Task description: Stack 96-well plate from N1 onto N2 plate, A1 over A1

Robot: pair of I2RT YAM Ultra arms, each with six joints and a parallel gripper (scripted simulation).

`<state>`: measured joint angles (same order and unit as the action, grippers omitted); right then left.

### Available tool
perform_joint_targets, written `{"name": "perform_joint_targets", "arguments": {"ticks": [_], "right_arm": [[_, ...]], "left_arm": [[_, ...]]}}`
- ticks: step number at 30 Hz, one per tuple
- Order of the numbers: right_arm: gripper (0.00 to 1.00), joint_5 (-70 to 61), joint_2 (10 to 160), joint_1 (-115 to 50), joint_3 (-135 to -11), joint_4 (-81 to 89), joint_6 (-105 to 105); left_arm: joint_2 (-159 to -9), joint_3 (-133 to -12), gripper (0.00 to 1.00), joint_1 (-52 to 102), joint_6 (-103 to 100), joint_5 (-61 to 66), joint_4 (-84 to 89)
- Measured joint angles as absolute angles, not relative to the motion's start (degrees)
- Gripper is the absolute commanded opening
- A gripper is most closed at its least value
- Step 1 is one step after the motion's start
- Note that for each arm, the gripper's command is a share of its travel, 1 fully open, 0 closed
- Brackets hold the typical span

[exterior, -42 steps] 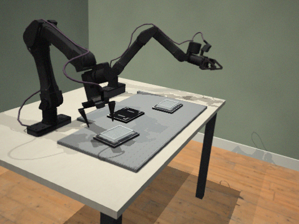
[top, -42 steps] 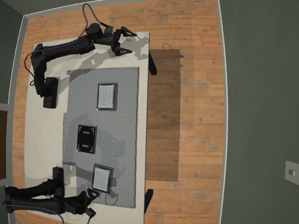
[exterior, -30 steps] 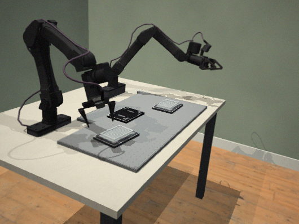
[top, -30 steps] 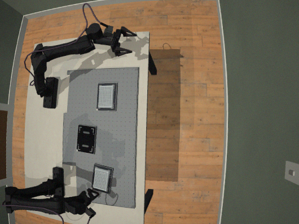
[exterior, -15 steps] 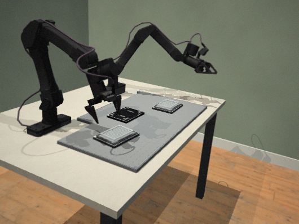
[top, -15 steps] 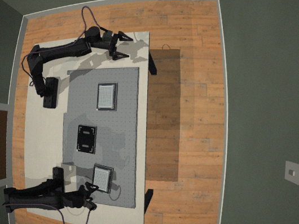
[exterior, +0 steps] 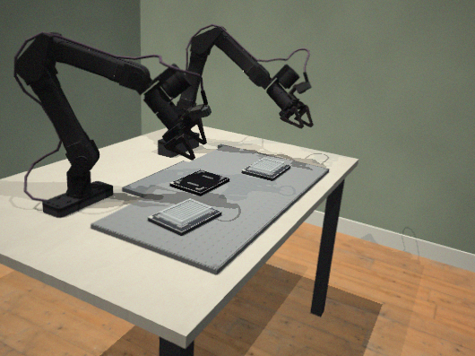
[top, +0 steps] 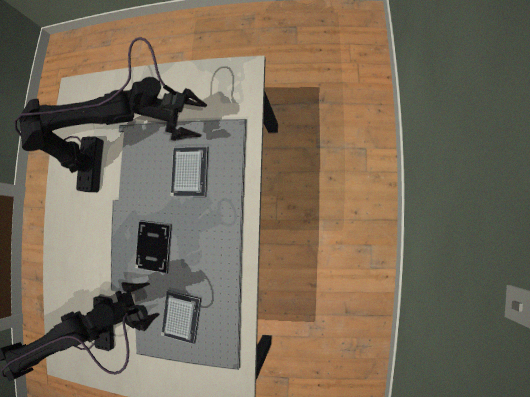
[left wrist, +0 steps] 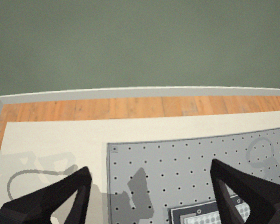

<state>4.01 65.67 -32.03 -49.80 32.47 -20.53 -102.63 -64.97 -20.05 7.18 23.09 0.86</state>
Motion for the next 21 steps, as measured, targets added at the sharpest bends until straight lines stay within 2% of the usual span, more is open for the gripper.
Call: {"name": "perform_joint_targets", "arguments": {"ticks": [8,21], "right_arm": [[1.0,3.79,60.86,-45.98,-49.5,28.73,-12.34],[1.0,3.68,55.4,-62.54,-49.01,24.21,-2.76]], "left_arm": [[-94.89,-59.31,1.0,-11.46,5.63,13.65,14.68],[-91.88,-56.93,1.0,2.52,-3.05,3.75,30.74]]}}
